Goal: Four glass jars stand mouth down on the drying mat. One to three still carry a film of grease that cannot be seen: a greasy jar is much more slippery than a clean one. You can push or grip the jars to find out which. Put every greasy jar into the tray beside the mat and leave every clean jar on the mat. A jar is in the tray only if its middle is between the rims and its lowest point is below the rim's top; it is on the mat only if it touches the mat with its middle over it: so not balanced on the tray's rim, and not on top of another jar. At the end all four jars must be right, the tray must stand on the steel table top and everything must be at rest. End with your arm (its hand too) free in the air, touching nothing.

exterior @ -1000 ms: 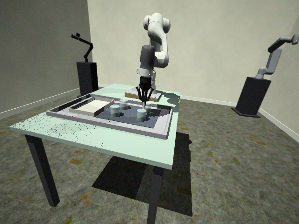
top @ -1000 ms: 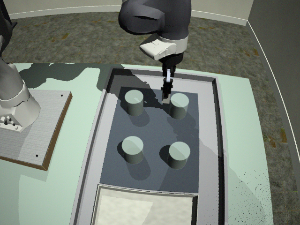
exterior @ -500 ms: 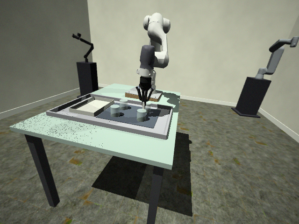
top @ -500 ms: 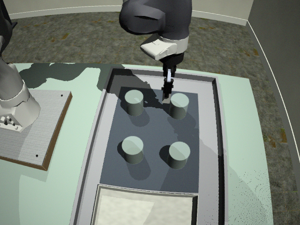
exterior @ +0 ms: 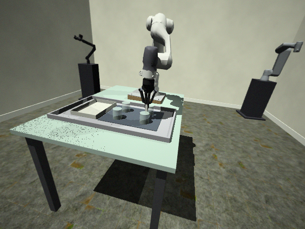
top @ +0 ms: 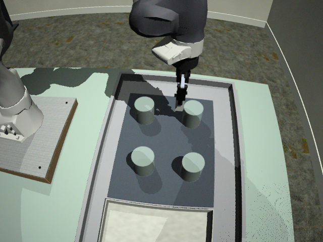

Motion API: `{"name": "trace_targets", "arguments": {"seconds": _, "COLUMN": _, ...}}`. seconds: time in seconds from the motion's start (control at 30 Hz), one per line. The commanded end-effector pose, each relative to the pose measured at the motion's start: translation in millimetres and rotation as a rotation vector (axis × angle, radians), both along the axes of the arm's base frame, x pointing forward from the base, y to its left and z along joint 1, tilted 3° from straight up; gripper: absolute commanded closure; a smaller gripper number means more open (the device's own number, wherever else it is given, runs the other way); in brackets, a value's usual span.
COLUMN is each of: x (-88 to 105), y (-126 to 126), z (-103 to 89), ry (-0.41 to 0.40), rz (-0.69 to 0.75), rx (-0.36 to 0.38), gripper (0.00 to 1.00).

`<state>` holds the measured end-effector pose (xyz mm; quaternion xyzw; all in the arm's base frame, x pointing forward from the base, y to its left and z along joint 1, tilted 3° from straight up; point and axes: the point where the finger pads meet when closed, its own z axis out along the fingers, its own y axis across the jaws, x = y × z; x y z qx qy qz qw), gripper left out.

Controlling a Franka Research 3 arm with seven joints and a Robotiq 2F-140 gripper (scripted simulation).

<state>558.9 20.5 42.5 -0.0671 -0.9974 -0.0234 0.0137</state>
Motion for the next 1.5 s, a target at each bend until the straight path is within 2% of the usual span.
{"name": "trace_targets", "arguments": {"seconds": 0.0, "x": -0.5, "y": -0.4, "z": -0.8, "ry": 0.004, "rz": -0.005, "rx": 0.002, "gripper": 1.0}}
{"name": "trace_targets", "arguments": {"seconds": 1.47, "x": 4.9, "y": -1.3, "z": 2.6, "ry": 0.004, "rz": -0.005, "rx": 0.002, "gripper": 1.0}}
